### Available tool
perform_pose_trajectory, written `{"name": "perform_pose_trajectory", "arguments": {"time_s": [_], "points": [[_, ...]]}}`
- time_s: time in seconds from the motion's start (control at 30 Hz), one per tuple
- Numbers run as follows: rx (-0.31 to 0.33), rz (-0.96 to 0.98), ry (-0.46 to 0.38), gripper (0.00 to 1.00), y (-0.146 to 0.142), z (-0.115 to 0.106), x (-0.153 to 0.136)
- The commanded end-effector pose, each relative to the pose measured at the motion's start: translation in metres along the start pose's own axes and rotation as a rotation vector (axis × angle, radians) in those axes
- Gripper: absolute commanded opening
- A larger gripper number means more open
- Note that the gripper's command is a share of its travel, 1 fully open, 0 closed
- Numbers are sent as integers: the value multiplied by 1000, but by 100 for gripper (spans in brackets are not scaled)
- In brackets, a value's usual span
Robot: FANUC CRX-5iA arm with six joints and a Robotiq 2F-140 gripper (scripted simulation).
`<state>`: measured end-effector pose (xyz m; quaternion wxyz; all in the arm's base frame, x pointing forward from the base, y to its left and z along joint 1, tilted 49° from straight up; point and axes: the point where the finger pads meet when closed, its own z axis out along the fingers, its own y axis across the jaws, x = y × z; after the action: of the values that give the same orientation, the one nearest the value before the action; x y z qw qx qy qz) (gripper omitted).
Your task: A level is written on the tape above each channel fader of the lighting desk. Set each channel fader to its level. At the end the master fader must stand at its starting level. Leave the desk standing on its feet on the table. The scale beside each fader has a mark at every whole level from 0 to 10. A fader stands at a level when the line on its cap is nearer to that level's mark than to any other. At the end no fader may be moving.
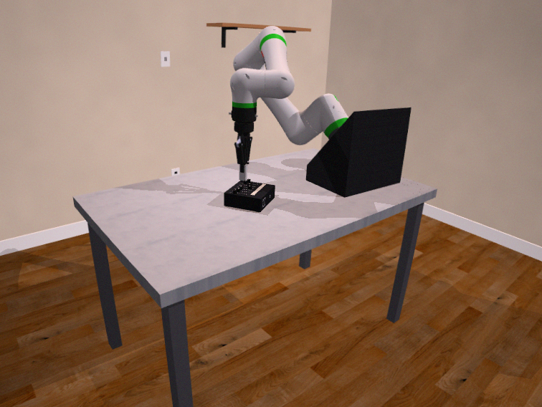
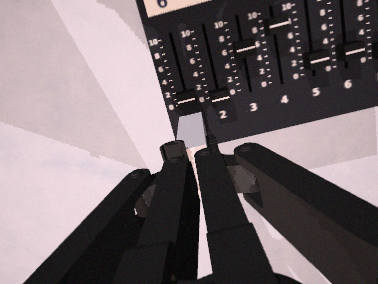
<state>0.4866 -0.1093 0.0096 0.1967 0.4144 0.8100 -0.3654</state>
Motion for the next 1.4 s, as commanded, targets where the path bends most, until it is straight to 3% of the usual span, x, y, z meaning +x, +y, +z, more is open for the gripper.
{"name": "perform_pose_trajectory", "arguments": {"time_s": [0.0, 1.37], "points": [[0, 0, 0, 0, 0, 0, 0], [0, 0, 0, 0, 0, 0, 7]]}}
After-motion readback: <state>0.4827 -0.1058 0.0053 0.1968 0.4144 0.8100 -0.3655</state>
